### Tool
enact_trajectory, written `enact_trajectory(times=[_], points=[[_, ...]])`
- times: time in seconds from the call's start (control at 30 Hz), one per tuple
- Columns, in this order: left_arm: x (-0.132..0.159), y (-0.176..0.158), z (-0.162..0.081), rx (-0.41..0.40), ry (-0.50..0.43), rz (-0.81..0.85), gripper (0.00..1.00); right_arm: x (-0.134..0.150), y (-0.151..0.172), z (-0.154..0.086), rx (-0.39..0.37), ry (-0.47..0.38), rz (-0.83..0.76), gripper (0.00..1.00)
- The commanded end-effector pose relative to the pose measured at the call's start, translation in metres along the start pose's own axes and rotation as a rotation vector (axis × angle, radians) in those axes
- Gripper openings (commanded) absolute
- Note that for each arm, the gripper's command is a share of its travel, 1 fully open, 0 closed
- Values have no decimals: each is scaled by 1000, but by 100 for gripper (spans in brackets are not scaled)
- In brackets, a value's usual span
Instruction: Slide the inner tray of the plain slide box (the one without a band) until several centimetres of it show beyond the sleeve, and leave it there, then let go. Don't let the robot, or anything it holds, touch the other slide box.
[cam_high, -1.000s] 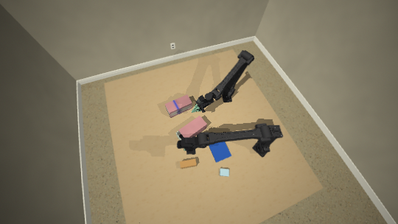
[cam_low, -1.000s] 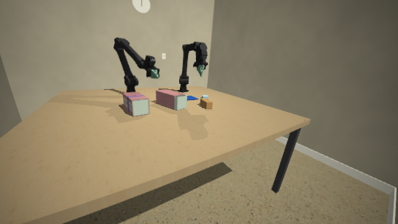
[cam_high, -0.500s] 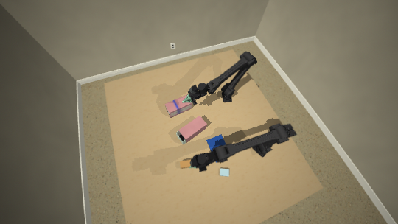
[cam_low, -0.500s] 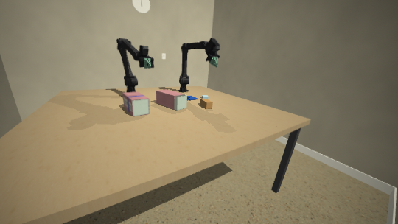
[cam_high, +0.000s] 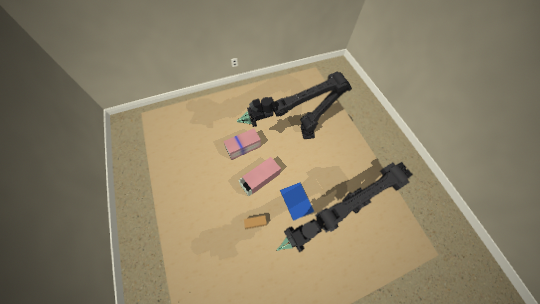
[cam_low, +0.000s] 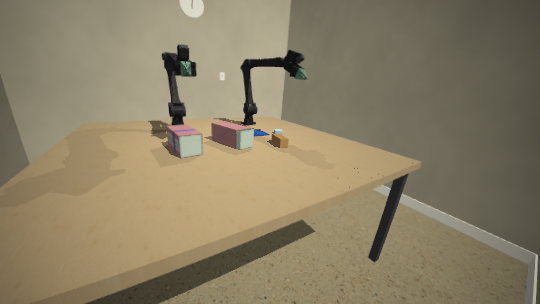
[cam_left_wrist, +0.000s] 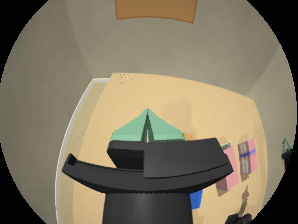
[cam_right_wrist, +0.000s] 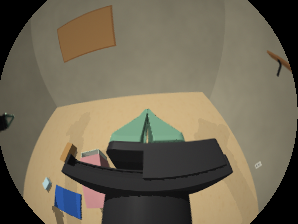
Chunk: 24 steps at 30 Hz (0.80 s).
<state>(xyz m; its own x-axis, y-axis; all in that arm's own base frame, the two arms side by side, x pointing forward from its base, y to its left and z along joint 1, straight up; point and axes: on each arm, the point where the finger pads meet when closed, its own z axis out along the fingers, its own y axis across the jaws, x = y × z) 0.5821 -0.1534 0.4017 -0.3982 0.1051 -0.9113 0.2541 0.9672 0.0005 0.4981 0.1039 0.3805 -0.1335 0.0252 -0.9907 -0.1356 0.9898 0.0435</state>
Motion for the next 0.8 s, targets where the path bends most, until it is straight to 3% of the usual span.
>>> enact_trajectory(times=[0.0,0.1,0.3,0.53,0.67,0.77], points=[[-35,30,-32,-43,-138,-24,0,-63,-18,8,26,-77,-22,0],[-37,36,-35,-53,-159,-24,0,-68,-23,8,33,-82,-24,0],[-47,85,-77,-142,-293,-51,0,-108,-59,4,82,-126,-36,0],[-54,118,-117,-214,-405,-59,0,-140,-88,-3,121,-162,-49,0],[-54,121,-119,-221,-419,-53,0,-136,-91,-3,124,-153,-51,0],[-53,131,-132,-248,-446,-61,0,-151,-99,-7,136,-174,-53,0]])
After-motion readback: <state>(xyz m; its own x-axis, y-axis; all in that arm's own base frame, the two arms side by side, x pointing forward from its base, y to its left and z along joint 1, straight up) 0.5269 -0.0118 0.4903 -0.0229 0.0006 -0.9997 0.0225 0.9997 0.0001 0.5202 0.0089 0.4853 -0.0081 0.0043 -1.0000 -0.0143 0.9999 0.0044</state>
